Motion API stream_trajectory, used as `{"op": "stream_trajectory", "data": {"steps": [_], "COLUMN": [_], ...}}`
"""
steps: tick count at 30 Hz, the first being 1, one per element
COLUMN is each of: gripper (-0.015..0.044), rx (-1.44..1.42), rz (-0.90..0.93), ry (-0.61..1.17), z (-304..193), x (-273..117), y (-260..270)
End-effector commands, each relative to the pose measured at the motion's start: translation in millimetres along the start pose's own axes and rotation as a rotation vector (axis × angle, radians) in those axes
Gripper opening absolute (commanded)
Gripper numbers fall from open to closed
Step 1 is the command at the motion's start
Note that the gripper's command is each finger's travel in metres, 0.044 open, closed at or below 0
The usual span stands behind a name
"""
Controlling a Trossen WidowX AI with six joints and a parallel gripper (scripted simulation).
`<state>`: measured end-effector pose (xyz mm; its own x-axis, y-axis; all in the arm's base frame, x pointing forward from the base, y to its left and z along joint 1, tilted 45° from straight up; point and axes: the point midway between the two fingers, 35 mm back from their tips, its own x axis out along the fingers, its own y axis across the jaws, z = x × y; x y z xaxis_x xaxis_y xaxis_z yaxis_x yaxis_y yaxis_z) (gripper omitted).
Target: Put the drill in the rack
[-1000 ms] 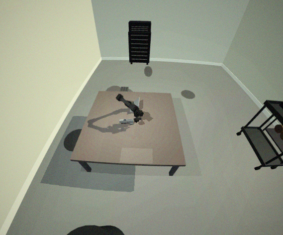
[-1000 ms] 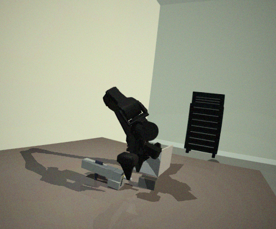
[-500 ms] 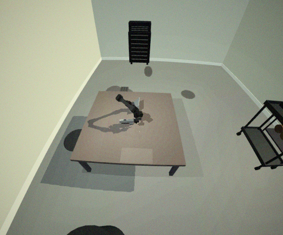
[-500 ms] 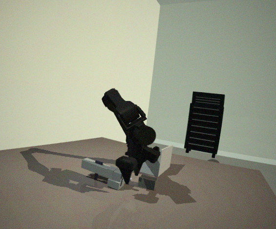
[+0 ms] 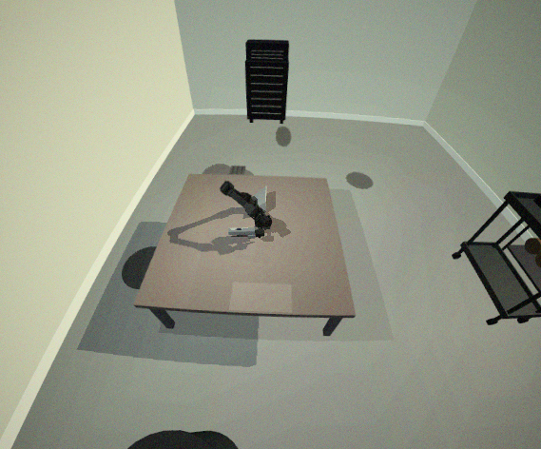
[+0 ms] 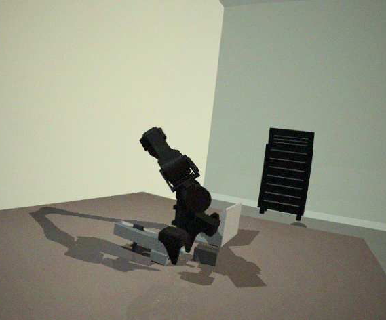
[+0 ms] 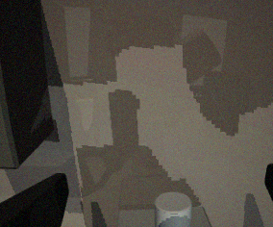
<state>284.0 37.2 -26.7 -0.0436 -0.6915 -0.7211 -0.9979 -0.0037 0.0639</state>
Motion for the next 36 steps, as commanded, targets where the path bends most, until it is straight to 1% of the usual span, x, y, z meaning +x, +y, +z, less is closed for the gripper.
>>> {"op": "stream_trajectory", "data": {"steps": [1, 7, 24, 36], "gripper": [0.0440, 0.0440, 0.0000, 0.0000], "rx": [-0.002, -0.002, 0.001, -0.002], "rz": [0.002, 0.002, 0.002, 0.002], "ry": [0.004, 0.005, 0.002, 0.004], "z": [-3.6, -4.8, -3.2, 3.3], "x": [8.4, 12.2, 9.1, 9.5], "y": [0.8, 1.2, 0.9, 0.8]}}
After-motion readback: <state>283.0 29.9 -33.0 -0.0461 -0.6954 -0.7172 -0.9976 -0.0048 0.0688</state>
